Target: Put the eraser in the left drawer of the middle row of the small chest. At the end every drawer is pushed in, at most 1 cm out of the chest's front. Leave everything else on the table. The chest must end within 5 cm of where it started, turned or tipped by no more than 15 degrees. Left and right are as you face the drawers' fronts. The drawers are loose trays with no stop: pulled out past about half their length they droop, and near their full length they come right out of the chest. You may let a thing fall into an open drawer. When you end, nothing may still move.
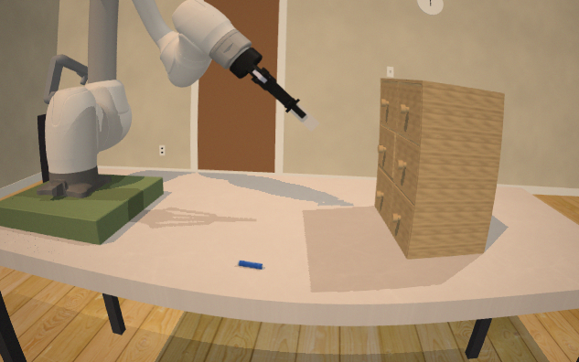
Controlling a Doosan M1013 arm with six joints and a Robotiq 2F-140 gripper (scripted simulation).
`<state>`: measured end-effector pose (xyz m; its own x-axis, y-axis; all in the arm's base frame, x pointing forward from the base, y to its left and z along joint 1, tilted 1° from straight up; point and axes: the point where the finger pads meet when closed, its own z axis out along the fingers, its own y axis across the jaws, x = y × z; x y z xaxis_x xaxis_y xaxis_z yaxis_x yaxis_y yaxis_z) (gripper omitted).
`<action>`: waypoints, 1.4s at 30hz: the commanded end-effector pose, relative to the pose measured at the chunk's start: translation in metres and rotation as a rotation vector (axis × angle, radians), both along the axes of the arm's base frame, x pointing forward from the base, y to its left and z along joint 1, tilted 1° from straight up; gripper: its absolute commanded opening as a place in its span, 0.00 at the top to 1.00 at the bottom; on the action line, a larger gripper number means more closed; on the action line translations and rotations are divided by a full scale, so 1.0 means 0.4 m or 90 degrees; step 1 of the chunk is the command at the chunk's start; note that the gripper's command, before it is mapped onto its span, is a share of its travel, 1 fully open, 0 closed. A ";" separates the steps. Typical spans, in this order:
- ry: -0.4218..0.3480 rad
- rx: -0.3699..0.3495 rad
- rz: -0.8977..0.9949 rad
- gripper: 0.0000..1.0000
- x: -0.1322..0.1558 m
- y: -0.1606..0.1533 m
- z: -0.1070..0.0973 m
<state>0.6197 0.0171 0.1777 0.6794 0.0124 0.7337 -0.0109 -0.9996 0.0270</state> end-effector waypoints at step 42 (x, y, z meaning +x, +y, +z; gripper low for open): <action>0.487 0.021 0.023 1.00 -0.145 -0.011 0.153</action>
